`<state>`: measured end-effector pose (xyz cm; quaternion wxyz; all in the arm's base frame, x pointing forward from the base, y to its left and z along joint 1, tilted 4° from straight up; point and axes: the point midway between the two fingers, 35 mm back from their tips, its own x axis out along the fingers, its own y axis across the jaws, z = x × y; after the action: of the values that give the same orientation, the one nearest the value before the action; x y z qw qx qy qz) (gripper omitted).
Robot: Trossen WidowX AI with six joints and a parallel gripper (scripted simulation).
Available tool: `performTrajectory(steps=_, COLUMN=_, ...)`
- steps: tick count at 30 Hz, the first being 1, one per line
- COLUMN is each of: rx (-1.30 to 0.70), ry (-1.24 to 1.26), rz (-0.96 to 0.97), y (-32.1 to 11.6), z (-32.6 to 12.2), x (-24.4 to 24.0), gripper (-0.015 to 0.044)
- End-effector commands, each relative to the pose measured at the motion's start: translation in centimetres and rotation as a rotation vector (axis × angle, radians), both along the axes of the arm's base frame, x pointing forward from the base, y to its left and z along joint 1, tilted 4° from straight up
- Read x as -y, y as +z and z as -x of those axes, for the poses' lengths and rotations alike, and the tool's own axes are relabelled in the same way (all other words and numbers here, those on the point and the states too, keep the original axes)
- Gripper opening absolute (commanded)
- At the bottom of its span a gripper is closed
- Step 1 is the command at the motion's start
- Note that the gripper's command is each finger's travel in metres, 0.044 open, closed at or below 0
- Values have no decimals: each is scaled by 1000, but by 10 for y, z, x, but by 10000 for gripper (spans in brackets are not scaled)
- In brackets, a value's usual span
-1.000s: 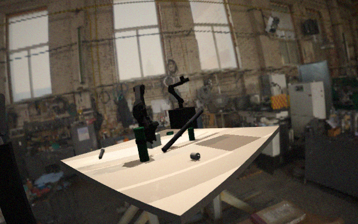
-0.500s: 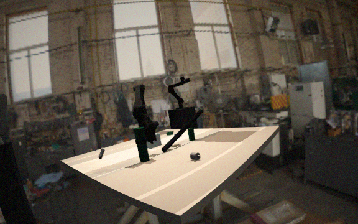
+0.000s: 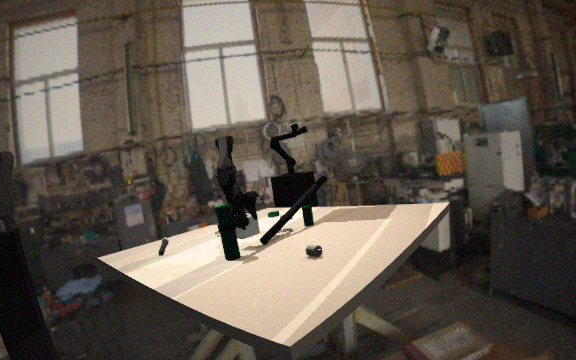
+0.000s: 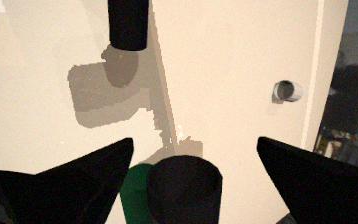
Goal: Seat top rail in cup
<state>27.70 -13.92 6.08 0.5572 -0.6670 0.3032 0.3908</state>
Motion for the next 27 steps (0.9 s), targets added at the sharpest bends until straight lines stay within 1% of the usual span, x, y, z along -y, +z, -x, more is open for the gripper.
performTrajectory(steps=1, rx=4, ry=-2, rz=4, y=11, z=2, x=-10, gripper=440)
performTrajectory(steps=6, rx=4, ry=-2, rz=2, y=23, z=6, x=-25, gripper=440)
performTrajectory(steps=10, rx=-1, ry=-37, rz=-23, y=23, z=4, x=-27, gripper=440)
performTrajectory(steps=19, rx=-38, ry=-607, rz=-313, y=55, z=8, x=-80, gripper=440)
performTrajectory(steps=27, rx=-17, ry=-1118, rz=-588, y=84, z=25, x=-123, gripper=440)
